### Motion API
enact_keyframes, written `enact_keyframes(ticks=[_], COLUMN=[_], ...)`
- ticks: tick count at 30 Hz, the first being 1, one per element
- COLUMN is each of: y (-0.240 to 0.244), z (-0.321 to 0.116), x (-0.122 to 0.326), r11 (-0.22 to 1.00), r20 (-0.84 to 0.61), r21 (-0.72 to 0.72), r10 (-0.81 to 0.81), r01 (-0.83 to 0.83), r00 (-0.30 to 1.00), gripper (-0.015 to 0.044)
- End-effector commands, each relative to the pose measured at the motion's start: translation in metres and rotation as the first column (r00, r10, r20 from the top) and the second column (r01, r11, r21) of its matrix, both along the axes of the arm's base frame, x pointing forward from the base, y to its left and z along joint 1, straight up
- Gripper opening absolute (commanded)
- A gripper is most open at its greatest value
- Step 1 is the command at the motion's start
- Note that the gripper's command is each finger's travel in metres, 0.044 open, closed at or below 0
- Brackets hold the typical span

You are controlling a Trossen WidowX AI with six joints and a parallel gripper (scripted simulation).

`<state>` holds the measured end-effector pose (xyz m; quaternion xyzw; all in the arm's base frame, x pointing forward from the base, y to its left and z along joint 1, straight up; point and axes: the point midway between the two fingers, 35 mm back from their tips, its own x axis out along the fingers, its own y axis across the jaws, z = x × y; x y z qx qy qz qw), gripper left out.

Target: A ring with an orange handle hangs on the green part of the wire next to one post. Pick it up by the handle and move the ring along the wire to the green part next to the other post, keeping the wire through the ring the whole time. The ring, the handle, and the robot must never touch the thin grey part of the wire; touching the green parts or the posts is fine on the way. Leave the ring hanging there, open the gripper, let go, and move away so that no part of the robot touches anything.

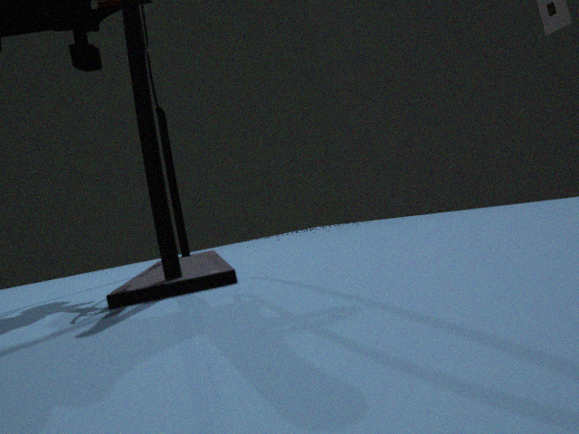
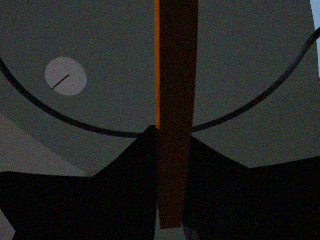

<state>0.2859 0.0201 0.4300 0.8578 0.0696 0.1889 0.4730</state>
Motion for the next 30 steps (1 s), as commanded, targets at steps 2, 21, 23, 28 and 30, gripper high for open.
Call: enact_keyframes(ticks=[2,21,23,28,30], y=[0.001,0.004,0.004,0.005,0.005], z=[0.0,-0.007,-0.008,-0.01,-0.01], x=[0.001,0.002,0.002,0.002,0.002], r11=[0.998,0.953,0.945,0.922,0.912], r20=[-0.009,-0.051,-0.056,-0.067,-0.072], r21=[-0.07,-0.304,-0.328,-0.387,-0.41], r10=[0.002,-0.004,-0.005,-0.009,-0.011], r01=[-0.003,-0.012,-0.013,-0.018,-0.02], r00=[1.0,0.999,0.998,0.998,0.997], gripper=[-0.015,-0.015,-0.015,-0.015,-0.015])
